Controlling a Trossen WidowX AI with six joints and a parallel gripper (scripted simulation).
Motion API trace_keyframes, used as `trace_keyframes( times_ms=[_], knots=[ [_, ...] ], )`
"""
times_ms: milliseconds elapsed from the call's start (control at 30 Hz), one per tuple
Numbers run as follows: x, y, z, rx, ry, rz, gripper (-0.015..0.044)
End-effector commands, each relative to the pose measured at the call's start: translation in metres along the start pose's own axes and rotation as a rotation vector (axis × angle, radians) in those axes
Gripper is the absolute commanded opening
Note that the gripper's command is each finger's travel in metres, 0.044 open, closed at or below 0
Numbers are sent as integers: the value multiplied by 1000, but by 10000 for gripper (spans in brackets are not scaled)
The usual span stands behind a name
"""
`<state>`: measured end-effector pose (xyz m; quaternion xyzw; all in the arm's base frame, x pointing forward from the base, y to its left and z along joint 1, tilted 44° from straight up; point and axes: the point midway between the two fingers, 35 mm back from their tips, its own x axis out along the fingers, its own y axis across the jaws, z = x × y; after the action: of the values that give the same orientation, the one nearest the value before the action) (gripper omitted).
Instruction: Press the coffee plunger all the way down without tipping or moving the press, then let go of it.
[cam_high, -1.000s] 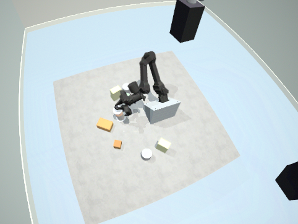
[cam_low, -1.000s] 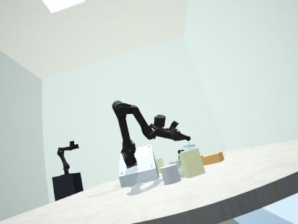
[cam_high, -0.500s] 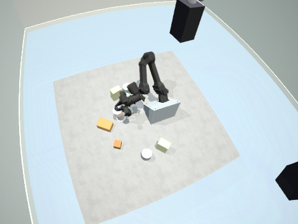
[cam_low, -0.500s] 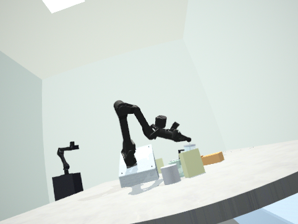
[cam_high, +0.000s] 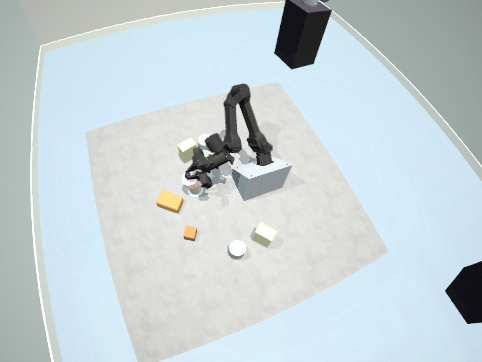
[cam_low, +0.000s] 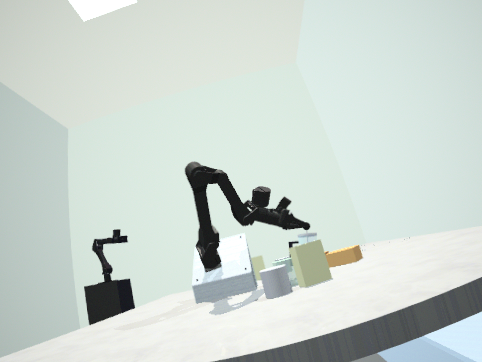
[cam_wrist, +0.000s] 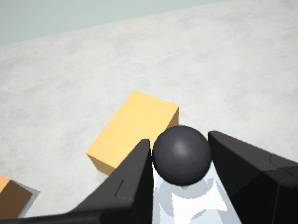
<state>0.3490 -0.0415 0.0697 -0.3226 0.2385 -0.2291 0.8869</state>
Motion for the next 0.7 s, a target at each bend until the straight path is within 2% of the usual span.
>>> trace_keyframes(
  times_ms=[0, 367, 667],
  knots=[
    [2, 0, -3, -8, 13, -3, 114],
    [0, 0, 0, -1, 0, 0, 114],
    [0, 0, 0, -1, 0, 0, 350]
  ],
)
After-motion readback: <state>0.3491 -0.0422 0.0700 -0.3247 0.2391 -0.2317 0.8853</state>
